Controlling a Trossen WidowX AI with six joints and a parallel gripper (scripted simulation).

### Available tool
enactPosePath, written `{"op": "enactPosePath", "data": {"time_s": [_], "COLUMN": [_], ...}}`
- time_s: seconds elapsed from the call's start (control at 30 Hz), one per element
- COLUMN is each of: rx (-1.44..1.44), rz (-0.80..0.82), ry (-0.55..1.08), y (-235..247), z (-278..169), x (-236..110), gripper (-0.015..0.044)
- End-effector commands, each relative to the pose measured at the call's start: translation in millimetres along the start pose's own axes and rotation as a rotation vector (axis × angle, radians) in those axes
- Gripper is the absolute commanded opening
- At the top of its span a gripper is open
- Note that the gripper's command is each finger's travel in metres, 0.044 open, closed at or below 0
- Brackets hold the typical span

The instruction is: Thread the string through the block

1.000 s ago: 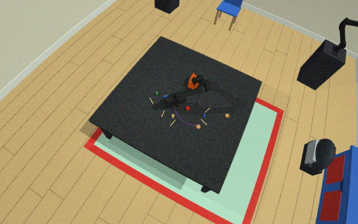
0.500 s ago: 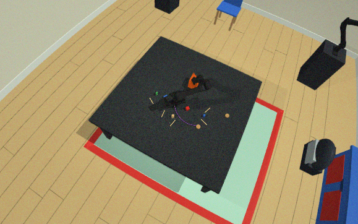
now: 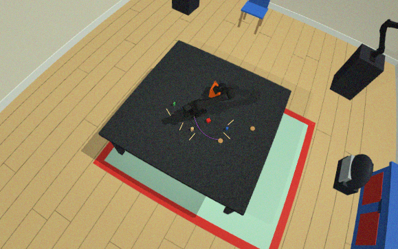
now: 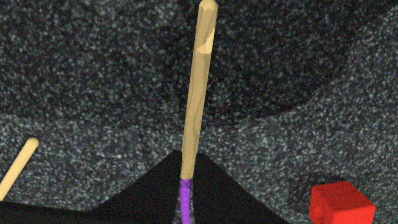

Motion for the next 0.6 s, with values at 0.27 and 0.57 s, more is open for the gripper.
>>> {"op": "enactPosePath", "data": {"time_s": [0.27,0.57], "rx": [-0.007,0.0], "rz": [0.012,0.002], "ry": [0.001,0.002], "y": [0.7,-0.6], "z": [0.0,0.6], "x": [-19.1,-14.9], "gripper": [0.0,0.0]}}
Point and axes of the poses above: the point midway between the two fingers, 35 mm back from their tips, its own x axis out along the fingers, its own y axis across the jaws, z = x × y, the point moved 9 cm from there along -x, back along the fingers
